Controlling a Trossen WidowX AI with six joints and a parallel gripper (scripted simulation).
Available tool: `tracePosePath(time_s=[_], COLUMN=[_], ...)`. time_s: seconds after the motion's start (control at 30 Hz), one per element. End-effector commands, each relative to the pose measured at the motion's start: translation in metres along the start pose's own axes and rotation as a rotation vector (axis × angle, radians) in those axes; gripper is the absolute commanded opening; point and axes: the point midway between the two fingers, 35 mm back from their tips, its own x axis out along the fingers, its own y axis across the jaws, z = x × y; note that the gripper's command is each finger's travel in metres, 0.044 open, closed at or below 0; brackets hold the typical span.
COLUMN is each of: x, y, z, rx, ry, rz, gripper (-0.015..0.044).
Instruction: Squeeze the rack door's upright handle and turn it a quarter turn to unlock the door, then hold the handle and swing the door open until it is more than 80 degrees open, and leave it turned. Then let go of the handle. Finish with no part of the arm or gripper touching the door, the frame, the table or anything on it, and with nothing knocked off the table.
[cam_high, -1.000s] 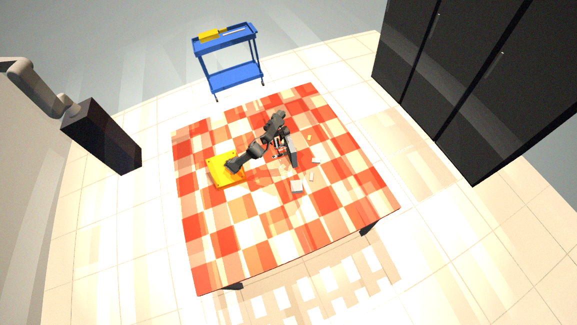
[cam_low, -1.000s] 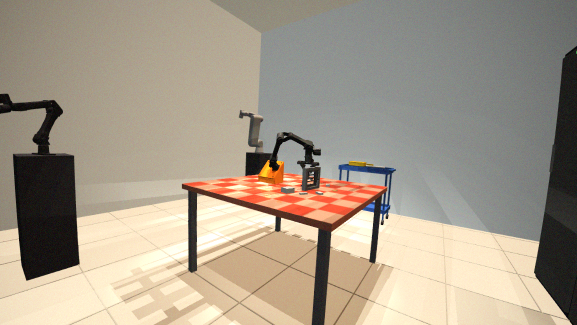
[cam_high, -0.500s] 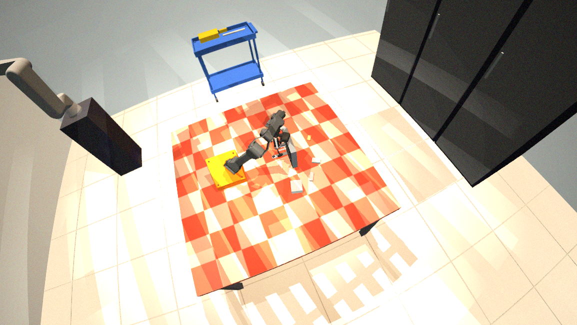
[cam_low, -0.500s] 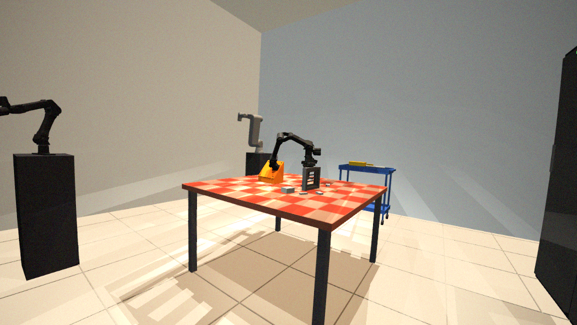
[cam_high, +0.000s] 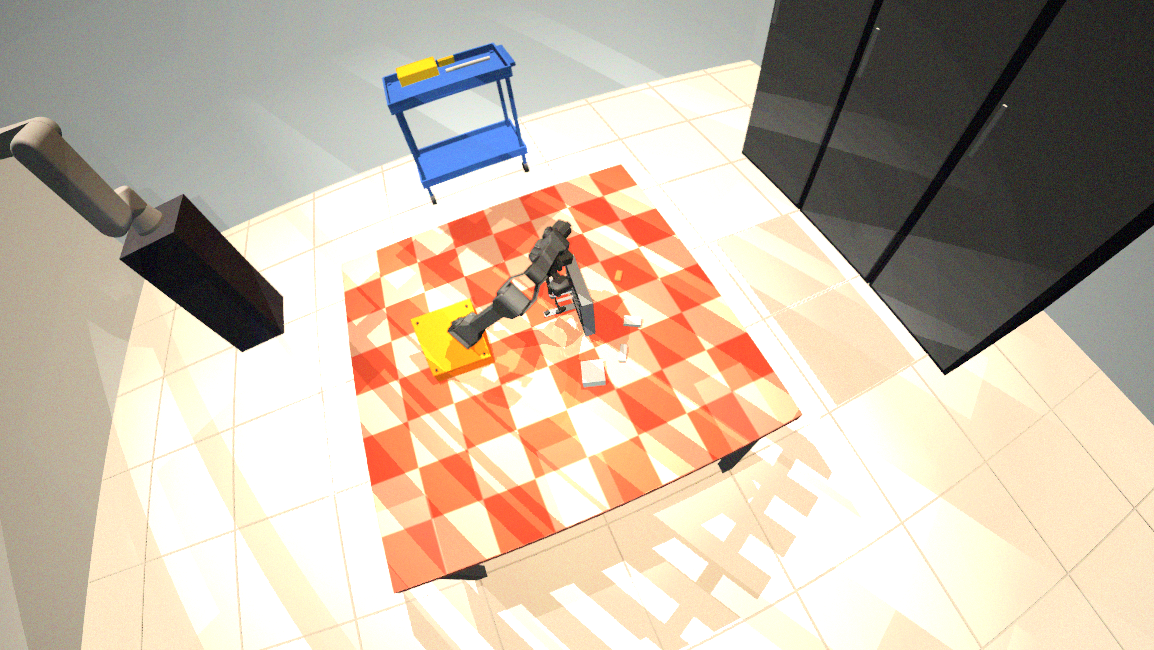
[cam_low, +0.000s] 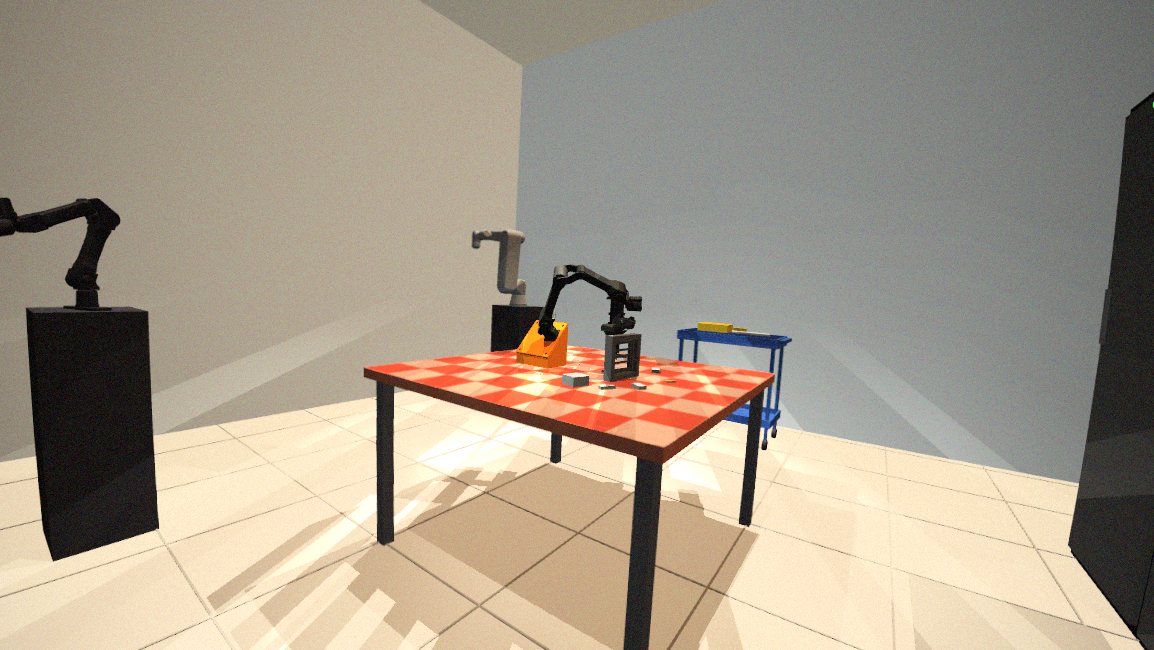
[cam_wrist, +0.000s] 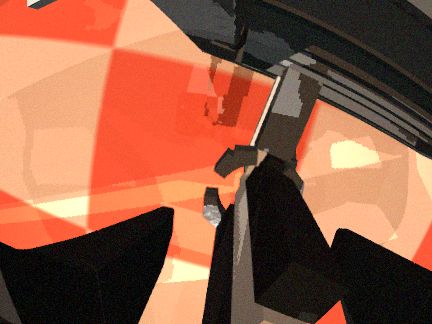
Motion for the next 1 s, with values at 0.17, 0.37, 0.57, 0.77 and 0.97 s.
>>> tracePosePath(time_s=[0.17, 0.37, 0.57, 0.77, 0.97], x=[0.0006, 0.0006, 0.0008, 0.0008, 0.0008], y=[-0.0002, -0.0002, 0.0001, 0.0002, 0.0], z=[-0.0003, -0.0003, -0.0005, -0.0005, -0.0004], rx=[0.422, 0.719, 1.016, 1.313, 1.611], ry=[0.001, 0.001, 0.002, 0.001, 0.001], rz=[-0.001, -0.002, -0.001, -0.002, -0.002], gripper=[0.029, 0.029, 0.029, 0.029, 0.029])
